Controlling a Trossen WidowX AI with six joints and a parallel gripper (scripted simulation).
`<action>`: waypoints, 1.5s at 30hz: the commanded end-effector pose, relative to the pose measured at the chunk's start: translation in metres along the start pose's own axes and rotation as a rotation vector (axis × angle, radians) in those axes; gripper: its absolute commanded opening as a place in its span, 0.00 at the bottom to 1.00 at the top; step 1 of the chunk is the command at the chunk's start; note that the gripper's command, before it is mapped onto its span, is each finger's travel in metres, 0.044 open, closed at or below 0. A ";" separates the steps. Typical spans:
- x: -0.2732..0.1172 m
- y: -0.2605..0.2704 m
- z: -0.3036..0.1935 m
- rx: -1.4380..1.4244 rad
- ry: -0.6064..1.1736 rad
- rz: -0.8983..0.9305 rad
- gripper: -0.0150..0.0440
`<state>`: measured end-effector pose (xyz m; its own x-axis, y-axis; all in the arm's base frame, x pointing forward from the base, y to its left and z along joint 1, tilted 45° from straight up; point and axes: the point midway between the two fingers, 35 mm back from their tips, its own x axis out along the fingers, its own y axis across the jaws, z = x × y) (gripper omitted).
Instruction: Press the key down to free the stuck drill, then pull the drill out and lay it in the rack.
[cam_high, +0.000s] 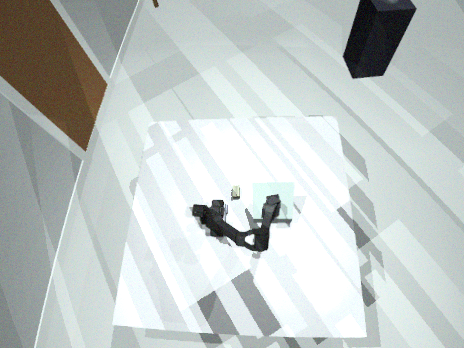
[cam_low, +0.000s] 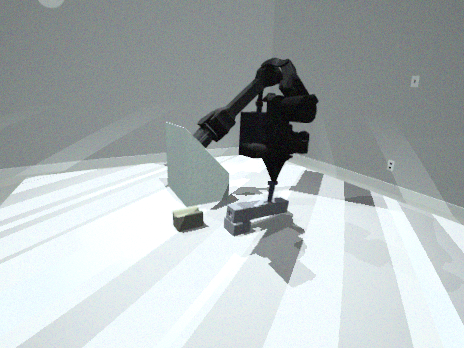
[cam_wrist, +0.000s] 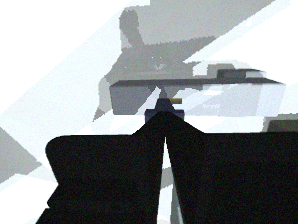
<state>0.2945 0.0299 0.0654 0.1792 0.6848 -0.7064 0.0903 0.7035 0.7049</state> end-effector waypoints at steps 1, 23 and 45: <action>0.013 0.002 -0.007 -0.005 0.036 0.005 0.25; 0.020 0.002 -0.009 -0.005 0.036 0.006 0.25; 0.030 0.002 -0.010 -0.005 0.036 0.006 0.25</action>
<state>0.2930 0.0328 0.0599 0.1990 0.6793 -0.7063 0.1102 0.7007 0.7049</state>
